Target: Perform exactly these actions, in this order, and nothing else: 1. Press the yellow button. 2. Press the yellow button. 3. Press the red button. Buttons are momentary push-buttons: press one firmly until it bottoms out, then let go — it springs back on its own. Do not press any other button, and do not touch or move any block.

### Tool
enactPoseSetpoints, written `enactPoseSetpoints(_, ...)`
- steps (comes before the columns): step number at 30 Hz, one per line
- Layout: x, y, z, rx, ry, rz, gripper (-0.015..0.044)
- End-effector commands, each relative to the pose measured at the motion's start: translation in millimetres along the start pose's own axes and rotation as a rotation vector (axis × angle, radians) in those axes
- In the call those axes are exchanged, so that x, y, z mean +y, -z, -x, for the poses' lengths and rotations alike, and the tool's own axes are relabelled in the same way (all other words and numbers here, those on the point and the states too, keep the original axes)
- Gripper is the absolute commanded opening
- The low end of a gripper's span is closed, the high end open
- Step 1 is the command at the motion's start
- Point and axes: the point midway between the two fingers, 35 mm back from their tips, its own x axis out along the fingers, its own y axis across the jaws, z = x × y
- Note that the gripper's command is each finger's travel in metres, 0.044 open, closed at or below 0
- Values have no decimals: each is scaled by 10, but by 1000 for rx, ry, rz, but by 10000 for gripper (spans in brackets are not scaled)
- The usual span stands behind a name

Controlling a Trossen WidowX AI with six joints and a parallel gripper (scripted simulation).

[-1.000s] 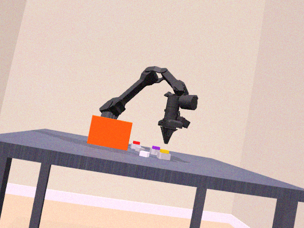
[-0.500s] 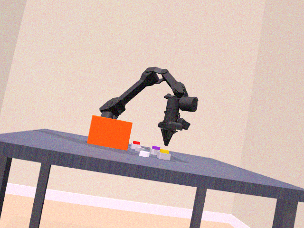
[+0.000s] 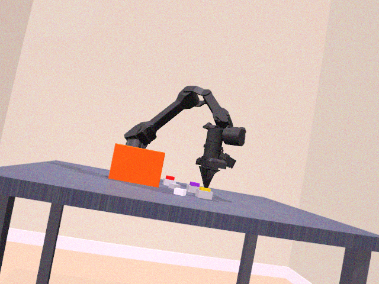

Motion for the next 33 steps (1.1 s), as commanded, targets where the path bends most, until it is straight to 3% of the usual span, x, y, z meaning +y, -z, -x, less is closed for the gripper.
enactPoseSetpoints(1,6,21,-38,2,-8,-10,20)
enactPoseSetpoints(18,6,21,-38,2,-8,-10,20)
enactPoseSetpoints(23,0,21,298,3,-6,-11,20)
enactPoseSetpoints(33,-1,18,226,3,-6,-11,20)
